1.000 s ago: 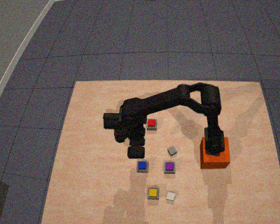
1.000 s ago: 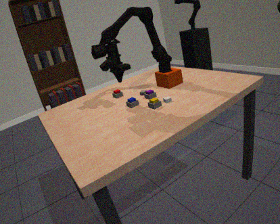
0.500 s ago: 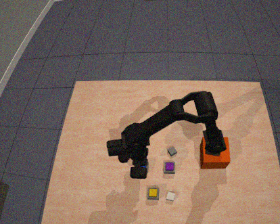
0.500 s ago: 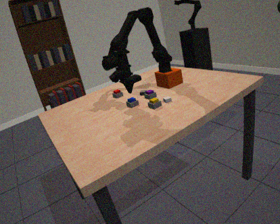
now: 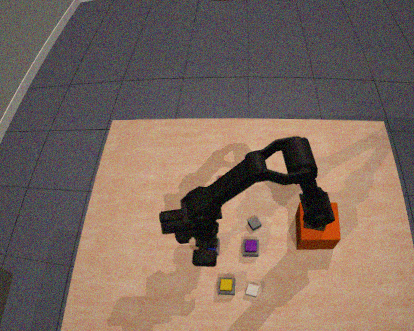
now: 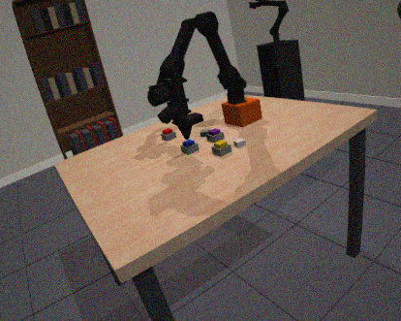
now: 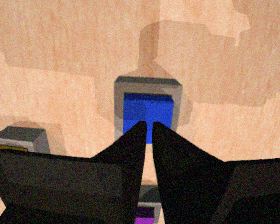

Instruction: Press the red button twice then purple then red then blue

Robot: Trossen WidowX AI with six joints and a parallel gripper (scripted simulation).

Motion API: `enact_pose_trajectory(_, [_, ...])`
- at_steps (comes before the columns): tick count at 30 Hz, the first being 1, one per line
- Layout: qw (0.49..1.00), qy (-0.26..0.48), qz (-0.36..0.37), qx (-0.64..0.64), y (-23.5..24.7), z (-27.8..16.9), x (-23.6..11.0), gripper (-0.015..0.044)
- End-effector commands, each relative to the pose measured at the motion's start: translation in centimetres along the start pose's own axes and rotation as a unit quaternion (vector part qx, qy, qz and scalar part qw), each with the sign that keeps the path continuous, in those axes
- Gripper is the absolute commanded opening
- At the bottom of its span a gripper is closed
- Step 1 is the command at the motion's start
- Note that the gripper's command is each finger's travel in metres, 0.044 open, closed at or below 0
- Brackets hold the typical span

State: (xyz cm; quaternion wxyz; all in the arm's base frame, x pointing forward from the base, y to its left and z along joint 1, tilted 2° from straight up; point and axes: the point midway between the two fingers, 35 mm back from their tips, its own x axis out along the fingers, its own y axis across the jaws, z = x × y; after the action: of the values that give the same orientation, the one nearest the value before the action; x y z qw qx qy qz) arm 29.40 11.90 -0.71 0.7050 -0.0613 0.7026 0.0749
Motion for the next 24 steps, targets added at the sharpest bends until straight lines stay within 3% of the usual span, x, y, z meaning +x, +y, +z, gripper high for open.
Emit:
enact_pose_trajectory(1, [1.0, 0.004, 0.001, 0.002, 0.0, -0.1, 0.8, 0.002])
enact_pose_trajectory(24, [1.0, 0.004, 0.001, 0.002, 0.0, -0.2, 1.9, 0.002])
